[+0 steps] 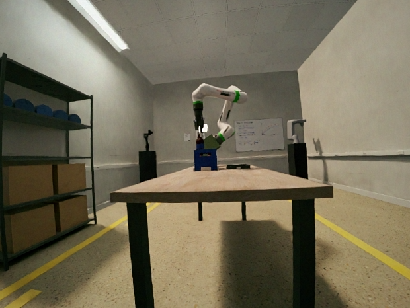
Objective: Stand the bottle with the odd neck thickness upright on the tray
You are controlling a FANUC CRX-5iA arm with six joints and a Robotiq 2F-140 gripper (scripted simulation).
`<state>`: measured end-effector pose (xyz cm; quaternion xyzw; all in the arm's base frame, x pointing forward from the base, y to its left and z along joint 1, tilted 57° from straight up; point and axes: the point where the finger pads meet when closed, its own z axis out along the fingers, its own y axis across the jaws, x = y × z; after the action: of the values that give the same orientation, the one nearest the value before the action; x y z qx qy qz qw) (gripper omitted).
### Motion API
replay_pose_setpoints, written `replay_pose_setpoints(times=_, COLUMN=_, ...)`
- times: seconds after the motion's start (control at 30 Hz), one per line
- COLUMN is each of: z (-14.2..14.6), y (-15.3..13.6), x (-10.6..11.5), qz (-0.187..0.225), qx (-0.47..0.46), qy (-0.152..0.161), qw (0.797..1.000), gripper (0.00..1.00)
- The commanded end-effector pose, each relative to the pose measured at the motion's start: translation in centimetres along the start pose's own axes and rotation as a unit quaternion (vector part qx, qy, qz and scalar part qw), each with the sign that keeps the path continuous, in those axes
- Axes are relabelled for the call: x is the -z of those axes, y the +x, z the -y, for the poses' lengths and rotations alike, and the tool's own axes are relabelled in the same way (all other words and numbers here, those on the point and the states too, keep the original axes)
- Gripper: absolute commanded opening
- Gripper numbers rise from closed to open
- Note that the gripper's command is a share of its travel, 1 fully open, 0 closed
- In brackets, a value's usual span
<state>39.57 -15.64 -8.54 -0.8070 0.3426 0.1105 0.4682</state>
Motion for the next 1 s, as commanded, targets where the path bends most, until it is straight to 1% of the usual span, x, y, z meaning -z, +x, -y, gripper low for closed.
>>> replay_pose_setpoints(times=0.0, z=0.0, y=0.0, x=0.1, qz=-0.001, qx=0.000, qy=0.000, qw=1.000, gripper=0.10)
replay_pose_setpoints(times=0.23, z=0.0, y=0.0, x=0.3, qz=-0.001, qx=0.000, qy=0.000, qw=1.000, gripper=0.10)
replay_pose_setpoints(times=0.97, z=0.0, y=0.0, x=2.0, qz=-0.001, qx=0.000, qy=0.000, qw=1.000, gripper=0.10)
